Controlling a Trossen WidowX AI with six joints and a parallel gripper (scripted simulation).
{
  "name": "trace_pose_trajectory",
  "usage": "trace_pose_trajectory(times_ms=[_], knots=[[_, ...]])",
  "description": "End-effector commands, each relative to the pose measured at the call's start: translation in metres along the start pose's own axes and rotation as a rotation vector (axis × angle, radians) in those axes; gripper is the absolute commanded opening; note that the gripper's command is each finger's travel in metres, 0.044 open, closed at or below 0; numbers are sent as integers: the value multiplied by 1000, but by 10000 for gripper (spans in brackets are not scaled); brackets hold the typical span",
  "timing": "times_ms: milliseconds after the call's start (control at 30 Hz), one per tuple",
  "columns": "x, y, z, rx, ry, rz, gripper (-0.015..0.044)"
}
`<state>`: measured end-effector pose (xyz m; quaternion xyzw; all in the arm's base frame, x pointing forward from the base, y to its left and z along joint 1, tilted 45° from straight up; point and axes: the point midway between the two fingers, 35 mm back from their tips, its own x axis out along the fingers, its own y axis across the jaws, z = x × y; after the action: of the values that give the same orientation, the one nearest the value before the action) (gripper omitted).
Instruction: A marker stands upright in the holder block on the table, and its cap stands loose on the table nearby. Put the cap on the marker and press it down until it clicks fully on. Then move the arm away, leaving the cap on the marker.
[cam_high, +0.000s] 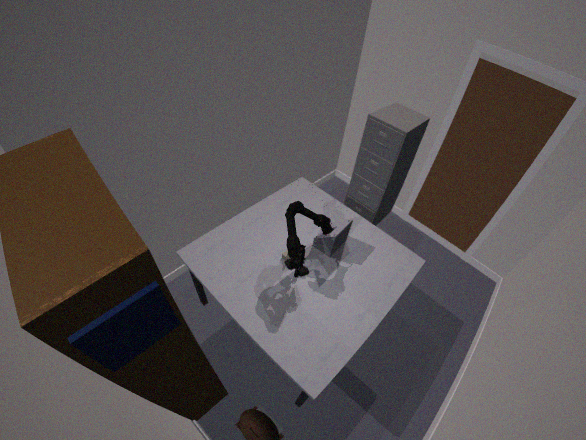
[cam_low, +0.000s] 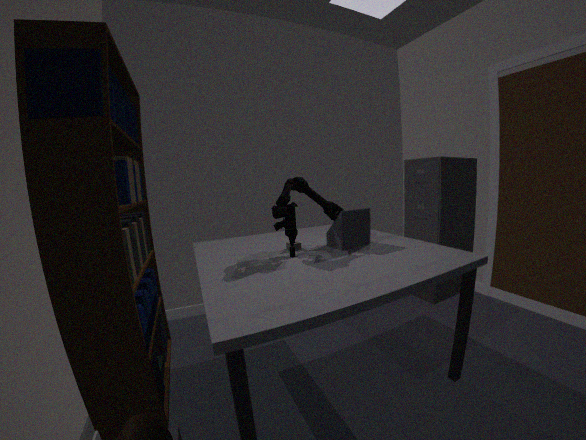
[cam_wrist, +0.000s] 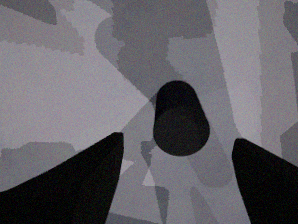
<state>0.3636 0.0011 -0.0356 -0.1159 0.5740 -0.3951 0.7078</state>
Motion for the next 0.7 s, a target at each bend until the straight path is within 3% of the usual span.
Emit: trace_pose_trajectory(times_ms=[0,667], knots=[[8,-1,-1,-7,0,-6,248],[40,-2,-1,-7,-1,-7,248]])
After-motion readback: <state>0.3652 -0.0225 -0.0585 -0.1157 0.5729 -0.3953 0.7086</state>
